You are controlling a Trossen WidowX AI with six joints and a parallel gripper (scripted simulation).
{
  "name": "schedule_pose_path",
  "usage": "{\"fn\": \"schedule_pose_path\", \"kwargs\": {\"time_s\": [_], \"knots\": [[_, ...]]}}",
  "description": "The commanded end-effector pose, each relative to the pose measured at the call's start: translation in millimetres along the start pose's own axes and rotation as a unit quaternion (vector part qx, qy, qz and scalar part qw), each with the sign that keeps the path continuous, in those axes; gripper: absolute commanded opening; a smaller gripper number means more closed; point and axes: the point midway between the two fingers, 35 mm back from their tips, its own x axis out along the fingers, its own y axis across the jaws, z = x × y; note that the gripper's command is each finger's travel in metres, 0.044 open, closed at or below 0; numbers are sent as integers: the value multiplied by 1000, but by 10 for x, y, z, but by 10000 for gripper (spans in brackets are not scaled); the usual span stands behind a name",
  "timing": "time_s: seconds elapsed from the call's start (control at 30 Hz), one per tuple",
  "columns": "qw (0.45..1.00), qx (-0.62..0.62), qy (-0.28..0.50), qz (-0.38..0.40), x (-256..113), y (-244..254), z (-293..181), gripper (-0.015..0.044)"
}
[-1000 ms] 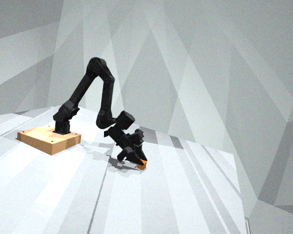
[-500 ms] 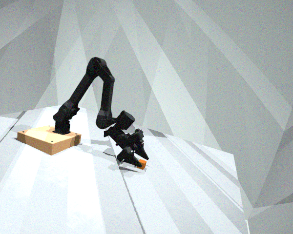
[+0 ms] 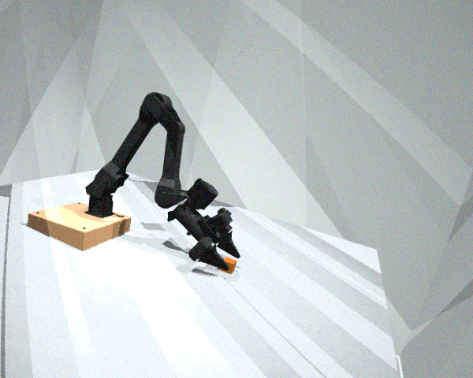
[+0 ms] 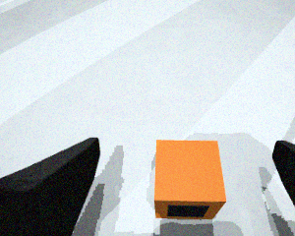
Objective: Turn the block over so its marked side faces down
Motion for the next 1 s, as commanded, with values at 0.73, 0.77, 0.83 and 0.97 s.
{"fn": "schedule_pose_path", "kwargs": {"time_s": [0.73, 0.77, 0.83, 0.97], "knots": [[971, -3, 239, -2, -354, 4, 467, 440], [968, -2, 250, -1, -417, 4, 508, 440], [966, -2, 259, -1, -462, 2, 520, 440], [964, -2, 267, -2, -504, 1, 534, 440]]}}
